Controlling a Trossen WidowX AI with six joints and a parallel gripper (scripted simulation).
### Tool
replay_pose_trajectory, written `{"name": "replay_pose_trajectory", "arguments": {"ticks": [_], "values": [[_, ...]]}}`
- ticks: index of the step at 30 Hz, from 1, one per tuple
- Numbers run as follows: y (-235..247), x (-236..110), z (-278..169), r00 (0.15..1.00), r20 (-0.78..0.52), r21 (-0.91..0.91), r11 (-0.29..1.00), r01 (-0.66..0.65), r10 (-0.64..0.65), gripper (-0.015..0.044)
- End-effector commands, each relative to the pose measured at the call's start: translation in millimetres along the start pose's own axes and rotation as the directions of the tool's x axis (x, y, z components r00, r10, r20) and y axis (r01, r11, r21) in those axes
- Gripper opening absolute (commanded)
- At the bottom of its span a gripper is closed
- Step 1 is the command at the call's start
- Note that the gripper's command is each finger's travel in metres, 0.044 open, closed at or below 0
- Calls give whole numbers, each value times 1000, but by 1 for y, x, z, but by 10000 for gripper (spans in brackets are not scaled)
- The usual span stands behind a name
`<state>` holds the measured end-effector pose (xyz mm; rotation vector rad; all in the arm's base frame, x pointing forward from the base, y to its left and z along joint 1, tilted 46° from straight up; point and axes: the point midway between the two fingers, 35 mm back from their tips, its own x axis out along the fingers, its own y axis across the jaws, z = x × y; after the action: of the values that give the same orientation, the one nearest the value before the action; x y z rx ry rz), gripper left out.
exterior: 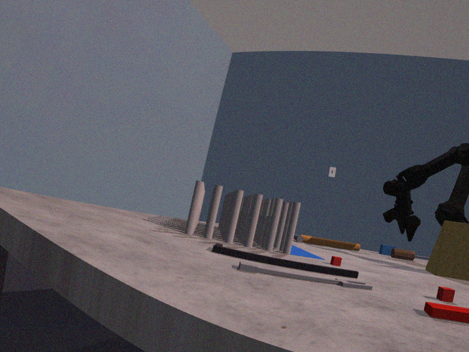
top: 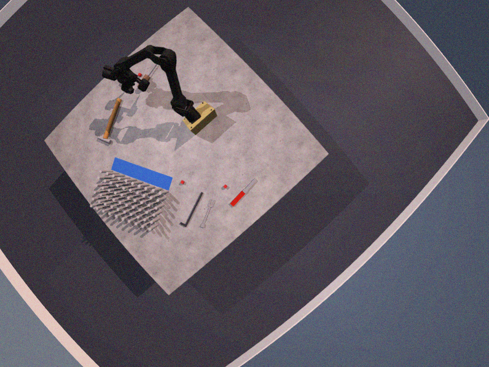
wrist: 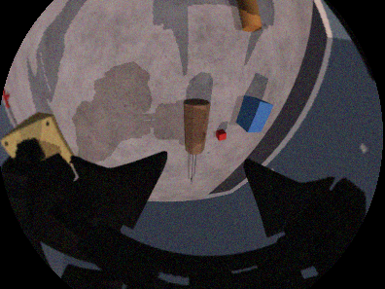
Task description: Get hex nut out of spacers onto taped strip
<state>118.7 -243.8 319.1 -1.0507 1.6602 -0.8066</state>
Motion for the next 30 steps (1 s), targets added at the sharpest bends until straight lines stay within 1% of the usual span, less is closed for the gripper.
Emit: {"name": "replay_pose_trajectory", "arguments": {"ticks": [1, 6, 16, 30], "values": [[-1, -1, -1, 1000, -7, -20, 1000, 3, -3, 414], [-1, -1, -1, 1000, -7, -20, 1000, 3, -3, 282], [-1, 0, -1, 1000, -7, -20, 1000, 3, -3, 280], [4, 20, 8, 1000, -7, -19, 1000, 0, 0, 280]]}}
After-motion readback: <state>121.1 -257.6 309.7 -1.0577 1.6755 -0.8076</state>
